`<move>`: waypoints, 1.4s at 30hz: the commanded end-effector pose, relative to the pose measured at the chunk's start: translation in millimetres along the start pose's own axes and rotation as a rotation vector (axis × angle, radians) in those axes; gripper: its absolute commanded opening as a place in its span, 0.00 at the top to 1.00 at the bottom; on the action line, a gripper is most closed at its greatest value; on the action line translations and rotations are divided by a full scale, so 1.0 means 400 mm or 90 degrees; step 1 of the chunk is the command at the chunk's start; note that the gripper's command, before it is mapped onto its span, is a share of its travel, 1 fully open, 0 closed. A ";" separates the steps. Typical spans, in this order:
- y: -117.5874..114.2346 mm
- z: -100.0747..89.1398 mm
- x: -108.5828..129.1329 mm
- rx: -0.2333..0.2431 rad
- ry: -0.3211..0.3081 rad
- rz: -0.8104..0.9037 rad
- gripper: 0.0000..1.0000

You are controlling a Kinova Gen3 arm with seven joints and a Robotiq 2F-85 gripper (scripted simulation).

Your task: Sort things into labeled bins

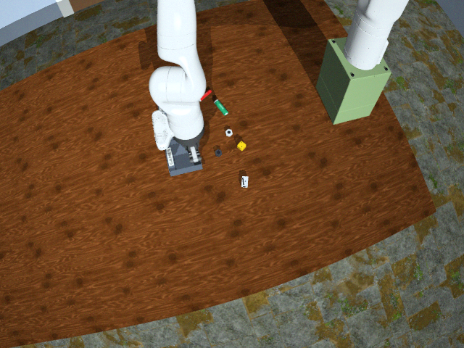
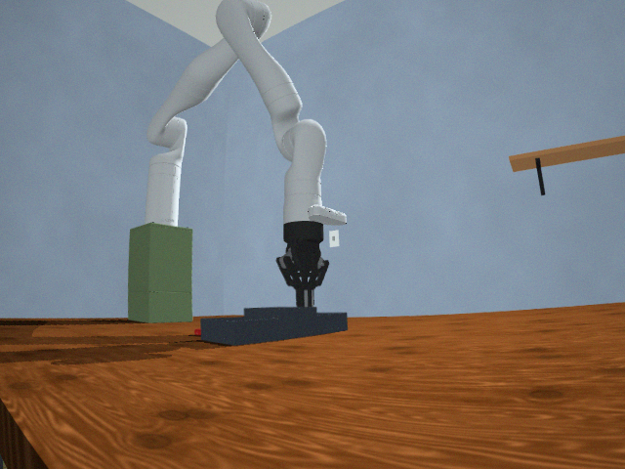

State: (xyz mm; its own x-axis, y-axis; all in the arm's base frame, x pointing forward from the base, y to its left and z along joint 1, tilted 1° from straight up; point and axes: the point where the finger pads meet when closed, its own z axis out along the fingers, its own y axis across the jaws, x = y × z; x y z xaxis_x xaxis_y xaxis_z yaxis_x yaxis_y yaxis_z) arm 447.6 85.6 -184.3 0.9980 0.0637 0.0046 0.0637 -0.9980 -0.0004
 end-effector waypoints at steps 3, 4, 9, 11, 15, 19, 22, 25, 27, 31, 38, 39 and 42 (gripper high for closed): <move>0.002 -0.022 0.007 0.000 0.004 0.001 0.91; 0.002 -0.032 0.007 0.000 0.004 0.001 0.91; 0.002 -0.072 0.007 0.000 0.004 0.001 0.91; 0.002 -0.082 0.007 0.000 0.004 0.001 0.91; 0.002 -0.097 0.007 0.000 0.004 0.001 0.91; 0.002 -0.097 0.007 0.000 0.004 0.001 0.91; 0.002 -0.160 0.006 0.000 0.004 0.001 0.91; 0.002 -0.222 0.006 0.000 0.004 0.001 0.91; 0.002 -0.222 0.006 0.000 0.004 0.001 0.91; 0.002 -0.306 0.006 0.000 0.004 0.001 0.91; 0.002 -0.409 0.005 0.000 0.004 0.001 0.91; 0.002 -0.409 0.005 0.000 0.004 0.001 0.91; 0.002 -0.409 0.005 0.000 0.004 0.001 0.91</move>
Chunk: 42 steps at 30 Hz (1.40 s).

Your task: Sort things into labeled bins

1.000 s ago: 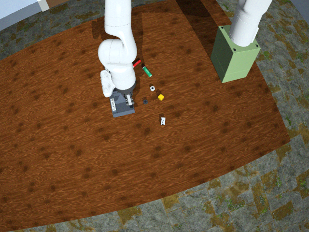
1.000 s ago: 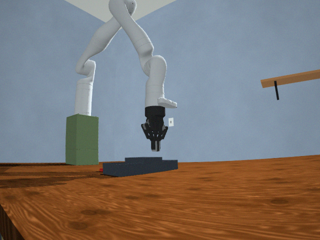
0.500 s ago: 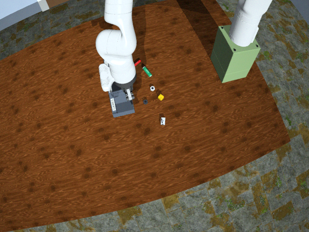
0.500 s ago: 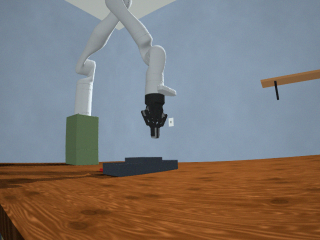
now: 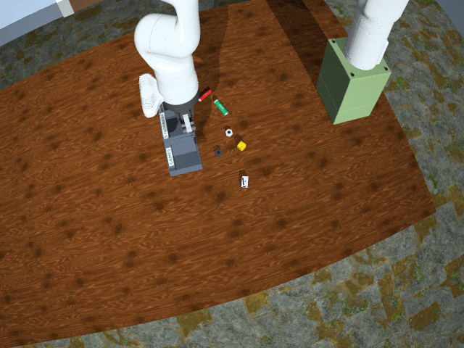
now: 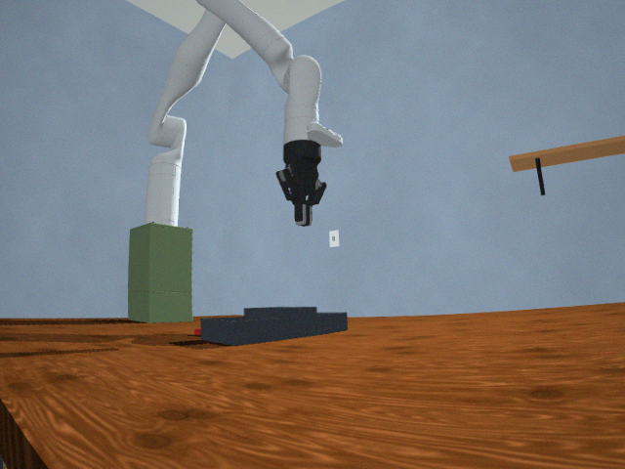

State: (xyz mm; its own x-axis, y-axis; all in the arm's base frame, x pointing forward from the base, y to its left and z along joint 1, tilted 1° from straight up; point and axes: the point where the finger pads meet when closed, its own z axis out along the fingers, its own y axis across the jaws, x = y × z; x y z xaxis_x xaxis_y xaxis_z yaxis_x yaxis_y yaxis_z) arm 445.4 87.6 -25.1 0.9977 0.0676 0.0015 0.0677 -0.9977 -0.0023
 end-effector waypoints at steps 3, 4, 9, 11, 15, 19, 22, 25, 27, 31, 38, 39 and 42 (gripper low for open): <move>0.008 -0.011 0.008 -0.002 0.006 0.003 0.91; 0.008 -0.011 0.008 -0.002 0.006 0.003 0.91; 0.017 0.021 -0.017 -0.002 0.006 -0.060 0.69; 0.027 0.053 -0.042 -0.002 0.006 -0.124 0.69; 0.046 0.116 -0.092 -0.003 0.006 -0.251 0.69; 0.056 0.148 -0.118 -0.003 0.005 -0.315 0.69; 0.071 0.196 -0.156 -0.003 0.005 -0.323 0.69; 0.085 0.243 -0.193 -0.003 0.005 -0.323 0.69; 0.095 0.275 -0.219 -0.003 0.005 -0.323 0.69; 0.107 0.316 -0.260 -0.003 0.005 -0.323 0.69; 0.105 0.316 -0.266 -0.003 0.005 -0.323 0.69; 0.105 0.316 -0.265 -0.003 0.005 -0.323 0.69; 0.106 0.316 -0.263 -0.003 0.005 -0.323 0.69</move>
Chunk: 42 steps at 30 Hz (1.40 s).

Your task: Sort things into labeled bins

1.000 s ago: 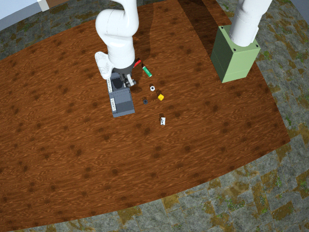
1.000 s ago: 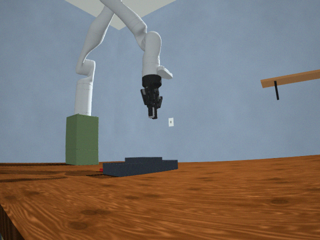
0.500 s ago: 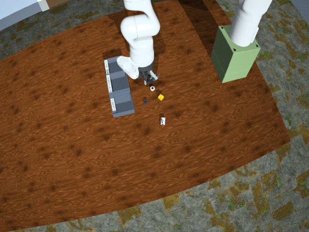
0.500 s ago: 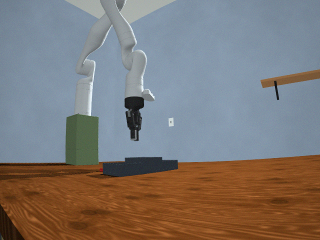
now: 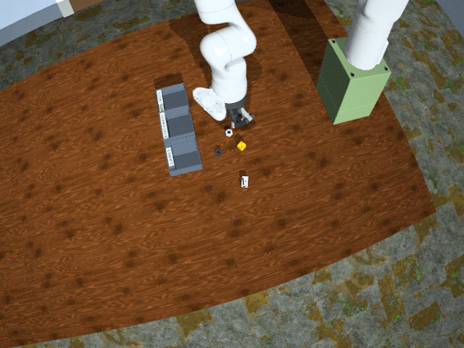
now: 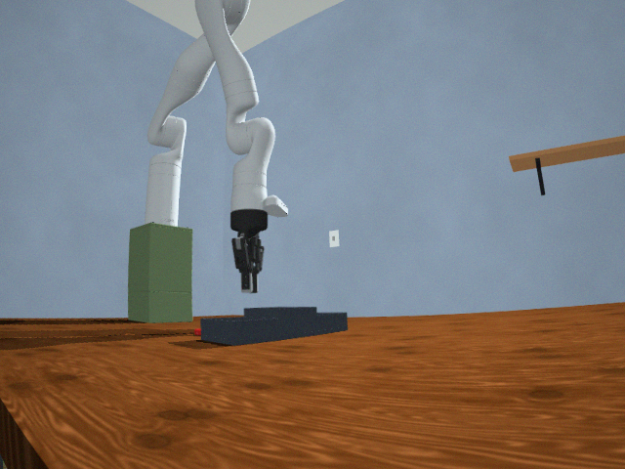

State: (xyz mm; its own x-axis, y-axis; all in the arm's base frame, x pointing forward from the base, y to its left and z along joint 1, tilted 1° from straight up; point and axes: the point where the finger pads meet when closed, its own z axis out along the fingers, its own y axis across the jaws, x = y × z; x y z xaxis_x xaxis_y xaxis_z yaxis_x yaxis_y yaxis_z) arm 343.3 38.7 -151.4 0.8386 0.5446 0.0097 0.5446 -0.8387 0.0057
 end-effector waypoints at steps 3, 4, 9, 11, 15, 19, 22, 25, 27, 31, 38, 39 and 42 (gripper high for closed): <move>0.003 0.001 0.003 0.000 0.000 0.001 0.69; 0.004 0.001 0.003 0.000 0.000 0.001 0.69; 0.006 0.001 0.007 0.000 0.000 0.001 0.69; 0.006 0.001 0.007 0.000 0.000 0.001 0.69; 0.007 0.001 0.009 0.000 0.000 0.001 0.69; 0.007 0.001 0.009 0.000 0.000 0.001 0.69; 0.007 0.001 0.010 0.000 0.000 0.001 0.69; 0.008 0.001 0.010 0.000 0.000 0.001 0.69; 0.008 0.001 0.010 0.000 0.000 0.001 0.69; 0.008 0.001 0.010 0.000 0.000 0.001 0.69; 0.008 0.001 0.010 0.000 0.000 0.001 0.69; 0.008 0.001 0.010 0.000 0.000 0.001 0.69; 0.008 0.021 0.010 0.000 0.000 0.001 0.69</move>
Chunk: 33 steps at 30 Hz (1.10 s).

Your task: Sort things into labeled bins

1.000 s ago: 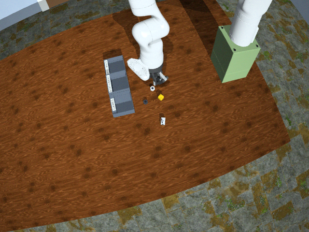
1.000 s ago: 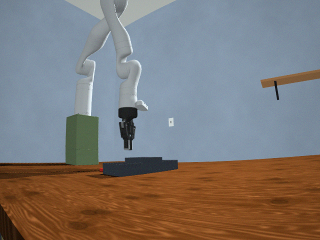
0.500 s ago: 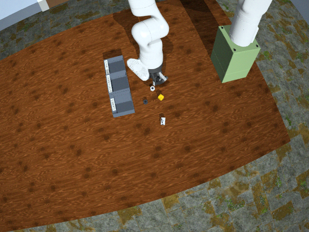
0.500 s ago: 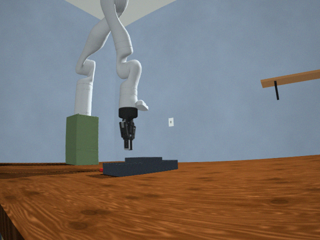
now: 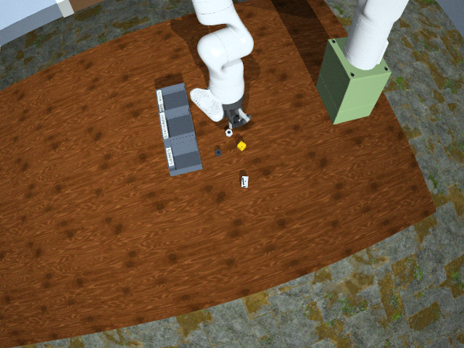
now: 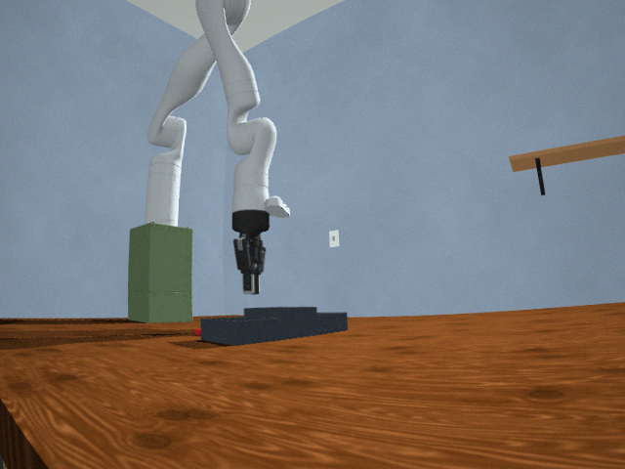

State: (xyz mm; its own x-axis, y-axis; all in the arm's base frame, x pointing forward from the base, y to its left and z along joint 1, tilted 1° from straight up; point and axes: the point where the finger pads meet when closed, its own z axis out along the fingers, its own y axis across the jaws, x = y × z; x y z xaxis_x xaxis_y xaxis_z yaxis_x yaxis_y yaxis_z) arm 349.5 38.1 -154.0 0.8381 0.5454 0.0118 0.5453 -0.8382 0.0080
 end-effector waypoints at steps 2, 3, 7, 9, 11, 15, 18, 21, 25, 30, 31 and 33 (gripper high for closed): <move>-0.002 0.024 -0.003 0.002 -0.002 0.001 0.69; -0.002 0.024 -0.003 0.002 -0.002 0.001 0.69; -0.005 0.064 -0.006 0.002 -0.002 0.001 0.69; -0.007 0.084 -0.008 0.002 -0.002 0.001 0.69; -0.009 0.104 -0.010 0.002 -0.002 0.001 0.69; -0.013 0.135 -0.014 0.002 -0.002 0.001 0.69; -0.014 0.135 -0.016 0.002 -0.002 0.001 0.69; -0.014 0.135 -0.015 0.002 -0.002 0.001 0.69; -0.010 0.135 -0.011 0.002 -0.002 0.001 0.69; -0.006 0.135 -0.006 0.002 -0.002 0.001 0.69; -0.006 0.135 -0.005 0.002 -0.002 0.001 0.69; -0.005 0.135 -0.004 0.002 -0.002 0.001 0.69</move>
State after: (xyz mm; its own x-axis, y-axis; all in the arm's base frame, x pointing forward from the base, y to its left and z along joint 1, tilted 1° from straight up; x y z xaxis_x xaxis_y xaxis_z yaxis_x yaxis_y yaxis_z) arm 345.9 38.6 -208.8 0.8394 0.5434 0.0070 0.5434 -0.8395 0.0034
